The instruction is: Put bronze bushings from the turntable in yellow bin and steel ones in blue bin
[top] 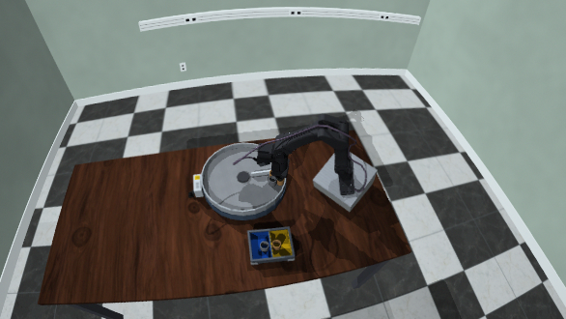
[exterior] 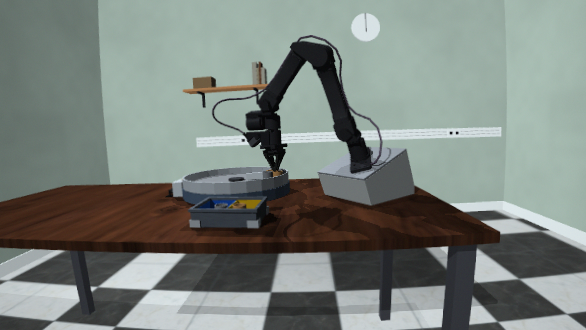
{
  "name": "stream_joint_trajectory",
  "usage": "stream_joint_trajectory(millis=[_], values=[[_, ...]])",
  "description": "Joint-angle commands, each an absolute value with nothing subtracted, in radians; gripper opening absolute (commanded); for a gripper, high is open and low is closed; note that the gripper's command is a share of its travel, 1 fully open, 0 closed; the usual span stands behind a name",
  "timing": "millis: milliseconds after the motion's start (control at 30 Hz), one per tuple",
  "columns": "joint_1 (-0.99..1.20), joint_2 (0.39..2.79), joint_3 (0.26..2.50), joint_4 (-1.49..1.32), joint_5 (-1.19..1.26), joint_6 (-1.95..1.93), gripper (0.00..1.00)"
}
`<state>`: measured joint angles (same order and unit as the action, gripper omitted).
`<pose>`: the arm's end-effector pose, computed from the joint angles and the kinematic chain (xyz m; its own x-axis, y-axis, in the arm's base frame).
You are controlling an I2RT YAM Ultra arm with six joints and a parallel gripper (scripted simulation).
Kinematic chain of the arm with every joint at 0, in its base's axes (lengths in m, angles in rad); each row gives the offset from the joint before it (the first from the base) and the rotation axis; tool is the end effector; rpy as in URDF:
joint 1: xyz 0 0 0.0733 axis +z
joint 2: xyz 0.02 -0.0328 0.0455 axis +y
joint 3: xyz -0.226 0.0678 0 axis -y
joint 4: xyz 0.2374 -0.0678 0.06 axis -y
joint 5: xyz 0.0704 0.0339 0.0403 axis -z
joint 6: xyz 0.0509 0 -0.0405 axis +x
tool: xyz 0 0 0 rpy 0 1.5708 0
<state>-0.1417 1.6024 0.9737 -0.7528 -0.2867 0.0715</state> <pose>0.2761 -0.0237 0.1365 -0.9639 0.2067 -0.1678 0.1520 0.9447 0.2905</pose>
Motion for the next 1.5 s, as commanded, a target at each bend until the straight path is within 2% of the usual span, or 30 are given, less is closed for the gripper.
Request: stream_joint_trajectory(millis=[0,1467], values=[[-0.161,1.574,0.987,-0.740,-0.288,0.066,0.14],[-0.164,1.573,0.967,-0.744,-0.290,0.062,0.14]])
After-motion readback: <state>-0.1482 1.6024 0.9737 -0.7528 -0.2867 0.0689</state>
